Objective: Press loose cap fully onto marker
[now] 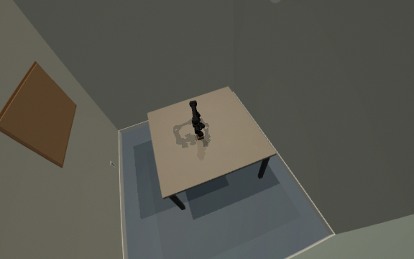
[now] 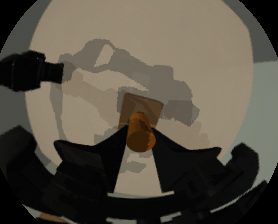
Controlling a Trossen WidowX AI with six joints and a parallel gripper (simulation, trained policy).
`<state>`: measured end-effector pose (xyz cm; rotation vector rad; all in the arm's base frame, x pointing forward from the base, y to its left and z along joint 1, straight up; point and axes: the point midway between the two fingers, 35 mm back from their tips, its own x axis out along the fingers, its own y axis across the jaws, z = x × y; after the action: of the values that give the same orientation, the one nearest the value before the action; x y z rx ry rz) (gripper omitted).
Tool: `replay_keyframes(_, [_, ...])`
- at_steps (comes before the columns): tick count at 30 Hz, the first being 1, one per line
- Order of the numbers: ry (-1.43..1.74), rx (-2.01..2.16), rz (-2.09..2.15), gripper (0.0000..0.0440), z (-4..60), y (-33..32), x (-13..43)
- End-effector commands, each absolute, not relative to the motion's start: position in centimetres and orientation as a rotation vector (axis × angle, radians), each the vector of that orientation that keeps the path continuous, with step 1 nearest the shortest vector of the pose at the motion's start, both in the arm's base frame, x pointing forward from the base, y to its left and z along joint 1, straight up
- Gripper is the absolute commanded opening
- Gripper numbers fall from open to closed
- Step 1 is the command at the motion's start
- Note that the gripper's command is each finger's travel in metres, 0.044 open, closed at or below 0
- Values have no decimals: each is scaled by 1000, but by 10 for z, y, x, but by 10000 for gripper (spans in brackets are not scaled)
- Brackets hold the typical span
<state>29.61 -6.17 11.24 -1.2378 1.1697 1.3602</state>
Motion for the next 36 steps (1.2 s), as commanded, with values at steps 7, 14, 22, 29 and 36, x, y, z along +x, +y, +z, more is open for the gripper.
replay_keyframes(7, [1209,-1215,1417,66,94,-64,288])
replay_keyframes(14, [1209,-1217,1419,76,94,-64,288])
replay_keyframes(22, [1209,-1219,1421,87,94,-64,288])
replay_keyframes(29, [1208,-1221,1422,97,93,-64,288])
replay_keyframes(36, [1208,-1222,1423,107,93,-64,288])
